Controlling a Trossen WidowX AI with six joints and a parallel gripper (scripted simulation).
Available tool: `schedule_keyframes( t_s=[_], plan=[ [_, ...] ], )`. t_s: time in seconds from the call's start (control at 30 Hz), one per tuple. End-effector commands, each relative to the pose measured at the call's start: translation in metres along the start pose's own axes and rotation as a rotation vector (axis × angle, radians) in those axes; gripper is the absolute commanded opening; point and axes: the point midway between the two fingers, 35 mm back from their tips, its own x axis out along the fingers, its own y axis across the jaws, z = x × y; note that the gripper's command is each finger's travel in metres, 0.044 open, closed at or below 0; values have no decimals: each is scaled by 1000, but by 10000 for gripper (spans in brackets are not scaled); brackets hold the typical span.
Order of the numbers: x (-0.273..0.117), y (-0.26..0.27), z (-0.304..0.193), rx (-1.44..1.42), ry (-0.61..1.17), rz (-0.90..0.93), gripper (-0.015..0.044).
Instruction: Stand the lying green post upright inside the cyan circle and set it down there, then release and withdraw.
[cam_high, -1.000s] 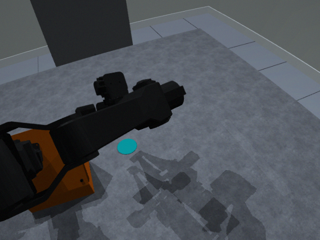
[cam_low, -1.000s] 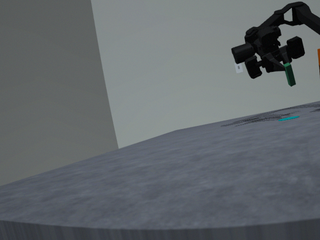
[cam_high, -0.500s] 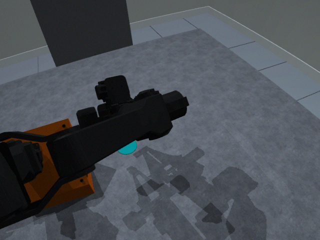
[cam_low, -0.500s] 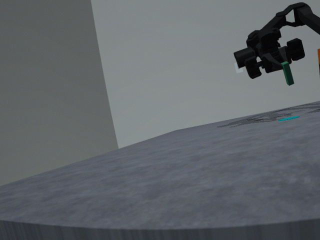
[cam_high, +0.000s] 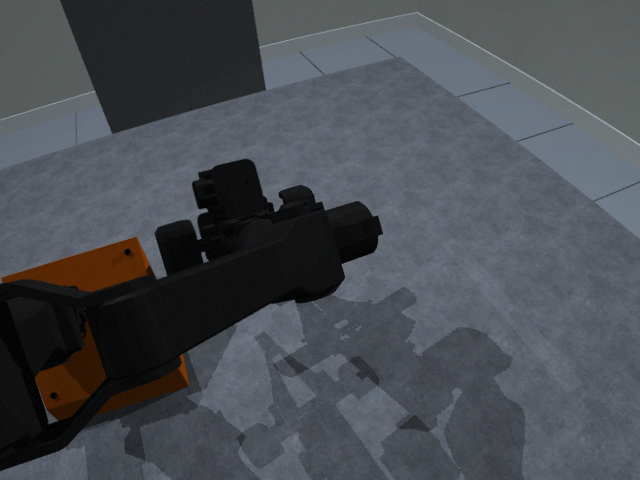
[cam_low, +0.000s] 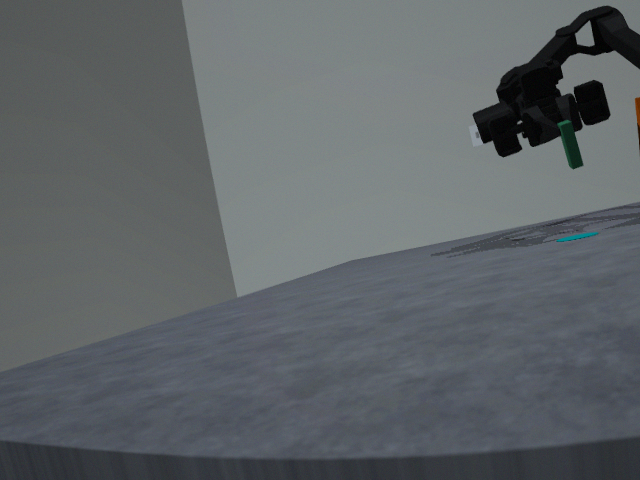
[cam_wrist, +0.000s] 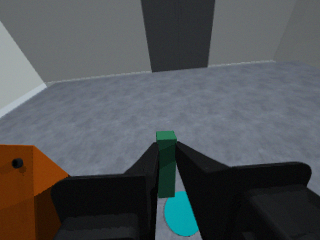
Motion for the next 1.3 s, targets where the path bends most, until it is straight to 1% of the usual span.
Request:
schedule_keyframes(
  t_s=[0.0, 1.0, 1.27],
  plan=[
    [-1, 1, 1, -13, -32, -12, 23],
    [-19, -6, 1, -86, -218, -149, 23],
    [-20, -6, 1, -90, -227, -157, 23]
  ],
)
